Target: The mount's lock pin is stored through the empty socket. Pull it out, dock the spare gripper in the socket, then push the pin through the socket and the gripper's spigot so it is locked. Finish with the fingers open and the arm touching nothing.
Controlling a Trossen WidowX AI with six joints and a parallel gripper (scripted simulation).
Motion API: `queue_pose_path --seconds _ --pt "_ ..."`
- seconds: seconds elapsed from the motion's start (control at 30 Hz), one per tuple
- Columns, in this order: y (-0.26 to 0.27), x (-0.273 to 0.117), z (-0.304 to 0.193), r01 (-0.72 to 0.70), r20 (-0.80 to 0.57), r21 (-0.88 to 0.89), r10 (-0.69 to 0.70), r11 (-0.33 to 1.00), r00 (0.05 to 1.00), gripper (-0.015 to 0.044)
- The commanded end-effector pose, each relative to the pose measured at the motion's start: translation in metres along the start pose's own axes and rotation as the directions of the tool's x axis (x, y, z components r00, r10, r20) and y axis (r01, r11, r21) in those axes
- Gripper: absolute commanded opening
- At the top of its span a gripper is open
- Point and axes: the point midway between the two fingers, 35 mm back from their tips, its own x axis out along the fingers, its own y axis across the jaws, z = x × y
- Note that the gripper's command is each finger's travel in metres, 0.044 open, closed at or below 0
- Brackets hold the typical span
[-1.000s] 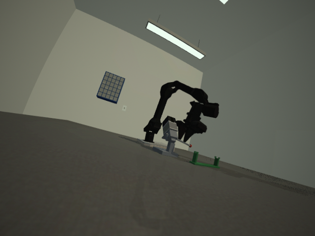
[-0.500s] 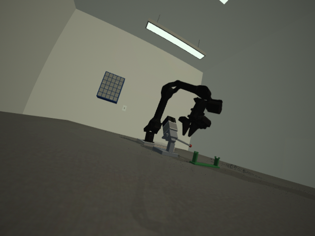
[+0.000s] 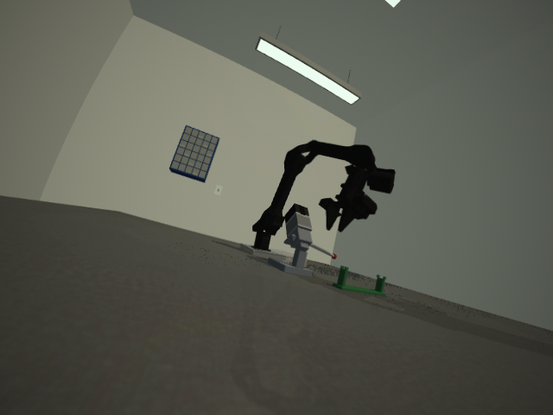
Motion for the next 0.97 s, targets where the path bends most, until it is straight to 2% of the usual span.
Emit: queue_pose_path --seconds 0.0,0.17,0.93 --pt "0.0009 0.0018 -0.0008 -0.005 -0.002 -0.001 0.005 1.0 1.0 0.0305" --pt "0.0009 0.0018 -0.0008 -0.005 -0.002 -0.001 0.005 1.0 1.0 0.0436" --pt "0.0009 0.0018 -0.0008 -0.005 -0.002 -0.001 0.005 1.0 1.0 0.044"
